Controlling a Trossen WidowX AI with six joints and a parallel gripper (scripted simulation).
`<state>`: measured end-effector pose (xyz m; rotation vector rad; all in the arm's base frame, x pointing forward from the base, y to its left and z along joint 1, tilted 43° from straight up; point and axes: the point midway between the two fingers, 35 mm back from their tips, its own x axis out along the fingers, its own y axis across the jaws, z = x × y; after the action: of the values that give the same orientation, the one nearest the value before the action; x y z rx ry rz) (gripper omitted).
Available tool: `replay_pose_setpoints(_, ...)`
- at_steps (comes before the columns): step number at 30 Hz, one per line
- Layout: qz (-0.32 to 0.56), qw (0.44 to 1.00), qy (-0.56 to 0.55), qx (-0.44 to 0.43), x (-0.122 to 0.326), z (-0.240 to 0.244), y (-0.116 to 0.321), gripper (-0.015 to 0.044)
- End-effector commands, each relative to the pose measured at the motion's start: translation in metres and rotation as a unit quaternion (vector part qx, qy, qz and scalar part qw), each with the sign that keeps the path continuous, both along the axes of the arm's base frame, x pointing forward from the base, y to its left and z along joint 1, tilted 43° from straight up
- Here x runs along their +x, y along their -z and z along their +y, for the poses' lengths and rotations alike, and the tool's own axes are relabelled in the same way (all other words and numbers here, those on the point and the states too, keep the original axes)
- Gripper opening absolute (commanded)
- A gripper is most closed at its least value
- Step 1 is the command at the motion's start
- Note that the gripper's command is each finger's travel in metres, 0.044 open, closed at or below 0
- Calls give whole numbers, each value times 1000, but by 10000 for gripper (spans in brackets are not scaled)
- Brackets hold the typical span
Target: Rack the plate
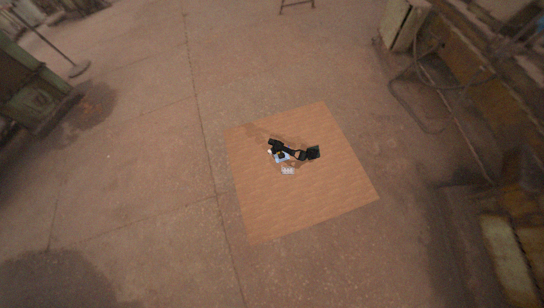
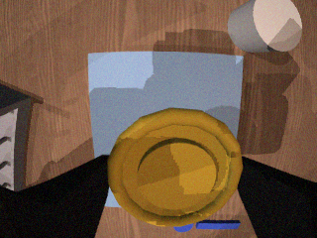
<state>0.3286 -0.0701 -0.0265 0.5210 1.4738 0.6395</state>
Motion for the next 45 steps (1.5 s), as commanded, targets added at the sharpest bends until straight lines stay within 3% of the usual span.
replay_pose_setpoints(1, -7, 1000, -2, -5, 2, -14, -16, 0)
replay_pose_setpoints(18, -1, 1000, -5, -1, 1, -46, -55, 0)
replay_pose_setpoints(31, 149, 976, 159, -1, -18, -9, -104, 0)
replay_pose_setpoints(45, 305, 894, 327, 1, -50, 31, -146, 0)
